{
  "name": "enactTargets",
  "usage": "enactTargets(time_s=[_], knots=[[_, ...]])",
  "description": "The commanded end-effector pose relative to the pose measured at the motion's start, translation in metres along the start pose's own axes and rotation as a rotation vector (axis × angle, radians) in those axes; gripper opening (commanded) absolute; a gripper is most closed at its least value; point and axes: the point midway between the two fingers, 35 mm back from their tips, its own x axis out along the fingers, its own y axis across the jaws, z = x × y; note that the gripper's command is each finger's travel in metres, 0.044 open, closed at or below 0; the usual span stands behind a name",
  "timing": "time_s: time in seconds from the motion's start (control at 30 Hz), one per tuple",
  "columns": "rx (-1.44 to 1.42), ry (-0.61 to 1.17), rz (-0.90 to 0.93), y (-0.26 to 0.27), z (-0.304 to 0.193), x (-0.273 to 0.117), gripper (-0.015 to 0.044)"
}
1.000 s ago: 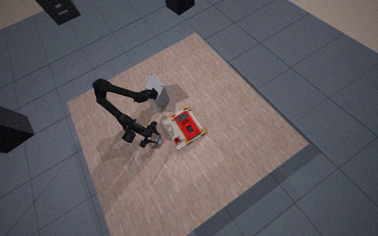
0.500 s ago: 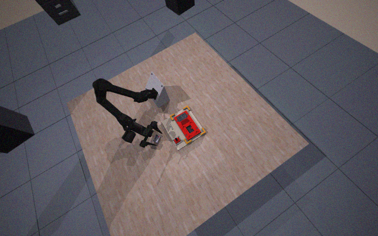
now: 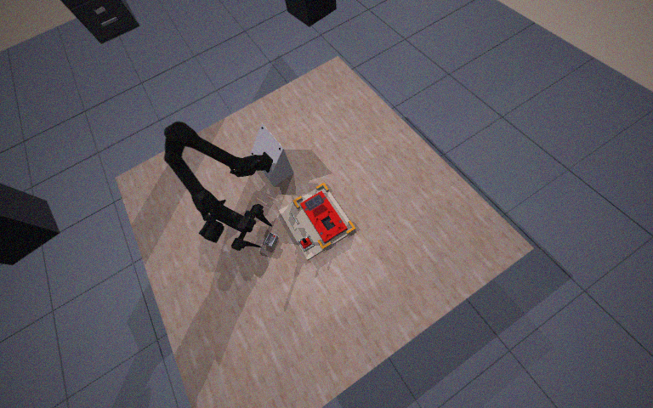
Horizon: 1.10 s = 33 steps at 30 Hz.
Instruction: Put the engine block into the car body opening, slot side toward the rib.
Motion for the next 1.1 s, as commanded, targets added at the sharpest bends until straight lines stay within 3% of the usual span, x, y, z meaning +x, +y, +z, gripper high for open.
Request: enactTargets(time_s=[0.0, 0.6, 1.07], knots=[[0.000, 0.000, 0.000, 0.000, 0.000, 0.001, 0.0440], [-0.003, 0.002, 0.002, 0.000, 0.000, 0.001, 0.0440], [-0.263, 0.163, 0.169, 0.012, 0.001, 0.013, 0.0440]])
